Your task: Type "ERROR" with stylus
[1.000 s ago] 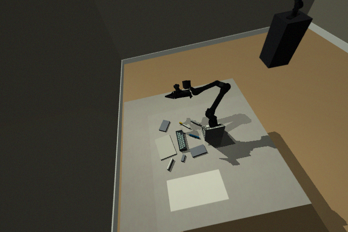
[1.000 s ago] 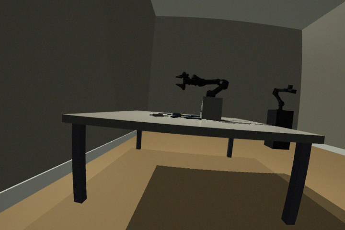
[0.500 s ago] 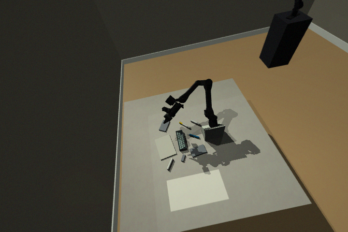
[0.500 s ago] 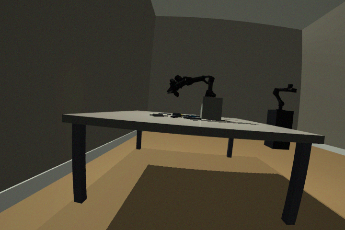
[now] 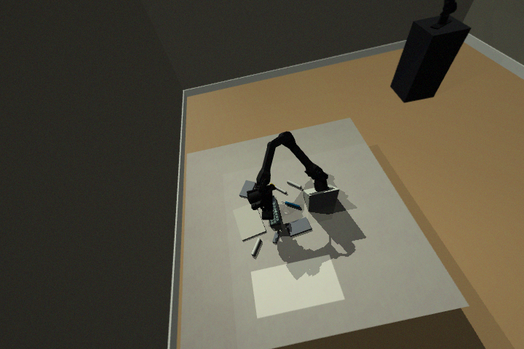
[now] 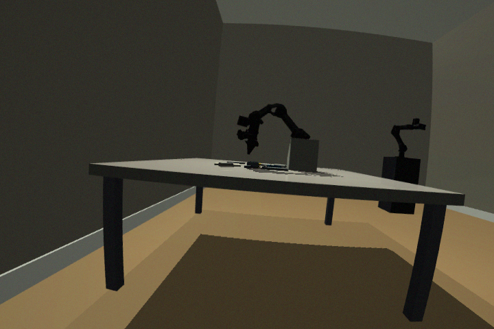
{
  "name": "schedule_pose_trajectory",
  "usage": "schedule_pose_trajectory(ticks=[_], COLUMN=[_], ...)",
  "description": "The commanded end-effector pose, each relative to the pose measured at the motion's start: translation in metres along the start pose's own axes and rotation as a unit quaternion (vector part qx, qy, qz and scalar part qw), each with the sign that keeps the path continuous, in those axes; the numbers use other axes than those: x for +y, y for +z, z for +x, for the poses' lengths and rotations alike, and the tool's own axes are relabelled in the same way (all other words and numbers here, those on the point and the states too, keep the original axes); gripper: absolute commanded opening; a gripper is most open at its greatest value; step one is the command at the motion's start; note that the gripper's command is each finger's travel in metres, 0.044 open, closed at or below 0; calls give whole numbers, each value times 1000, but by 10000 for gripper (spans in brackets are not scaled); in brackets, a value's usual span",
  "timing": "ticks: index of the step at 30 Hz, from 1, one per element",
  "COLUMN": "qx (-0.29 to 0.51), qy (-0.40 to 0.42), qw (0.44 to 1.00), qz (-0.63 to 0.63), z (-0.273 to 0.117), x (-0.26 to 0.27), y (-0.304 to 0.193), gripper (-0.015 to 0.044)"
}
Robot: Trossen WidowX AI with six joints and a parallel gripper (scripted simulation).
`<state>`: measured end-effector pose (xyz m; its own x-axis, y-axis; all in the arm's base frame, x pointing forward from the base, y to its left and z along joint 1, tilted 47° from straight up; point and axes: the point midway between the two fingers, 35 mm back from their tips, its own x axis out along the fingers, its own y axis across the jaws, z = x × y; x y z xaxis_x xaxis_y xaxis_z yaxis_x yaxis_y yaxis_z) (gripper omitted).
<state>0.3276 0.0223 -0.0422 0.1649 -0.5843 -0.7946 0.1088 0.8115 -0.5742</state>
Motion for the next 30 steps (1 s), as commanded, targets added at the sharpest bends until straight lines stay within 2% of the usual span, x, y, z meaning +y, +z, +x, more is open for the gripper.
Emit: schedule_pose_trajectory(ticks=[1,16,22,30], qx=[52,54,54,54], qy=[-85,-88,-89,-90], qw=[992,992,992,992], qz=[-71,-74,-74,-74], z=[28,29,19,19], x=[11,11,-46,-49], y=[-31,-32,-23,-23], gripper=[0,0,0,0])
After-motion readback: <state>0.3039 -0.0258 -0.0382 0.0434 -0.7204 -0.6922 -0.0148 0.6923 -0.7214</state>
